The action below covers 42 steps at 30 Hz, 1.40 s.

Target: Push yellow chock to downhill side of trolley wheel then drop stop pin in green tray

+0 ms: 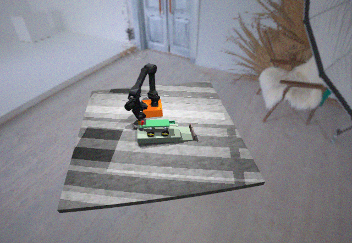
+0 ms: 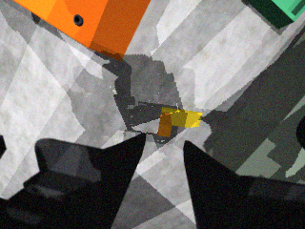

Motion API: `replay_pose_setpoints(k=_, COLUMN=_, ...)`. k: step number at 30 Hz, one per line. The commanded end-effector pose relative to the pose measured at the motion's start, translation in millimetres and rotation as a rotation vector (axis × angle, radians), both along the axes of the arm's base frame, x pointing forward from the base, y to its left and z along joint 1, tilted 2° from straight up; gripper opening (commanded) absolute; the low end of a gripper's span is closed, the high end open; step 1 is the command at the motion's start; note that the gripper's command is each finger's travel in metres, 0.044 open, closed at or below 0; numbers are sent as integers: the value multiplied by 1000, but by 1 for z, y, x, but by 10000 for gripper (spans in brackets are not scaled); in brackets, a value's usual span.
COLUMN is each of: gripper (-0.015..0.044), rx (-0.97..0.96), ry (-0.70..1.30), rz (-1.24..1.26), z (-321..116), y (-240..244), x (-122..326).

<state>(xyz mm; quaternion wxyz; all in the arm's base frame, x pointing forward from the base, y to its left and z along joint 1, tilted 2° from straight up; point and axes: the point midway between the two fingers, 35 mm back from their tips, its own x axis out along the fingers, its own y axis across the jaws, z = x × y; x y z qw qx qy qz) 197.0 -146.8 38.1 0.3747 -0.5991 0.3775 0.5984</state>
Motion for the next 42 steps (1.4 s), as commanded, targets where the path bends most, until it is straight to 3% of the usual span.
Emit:
replay_pose_setpoints(k=1, gripper=190, rx=13, ry=11, rz=4, z=-10, y=2, x=-2)
replay_pose_setpoints(k=42, gripper=190, rx=14, ry=11, rz=4, z=-55, y=3, x=-3)
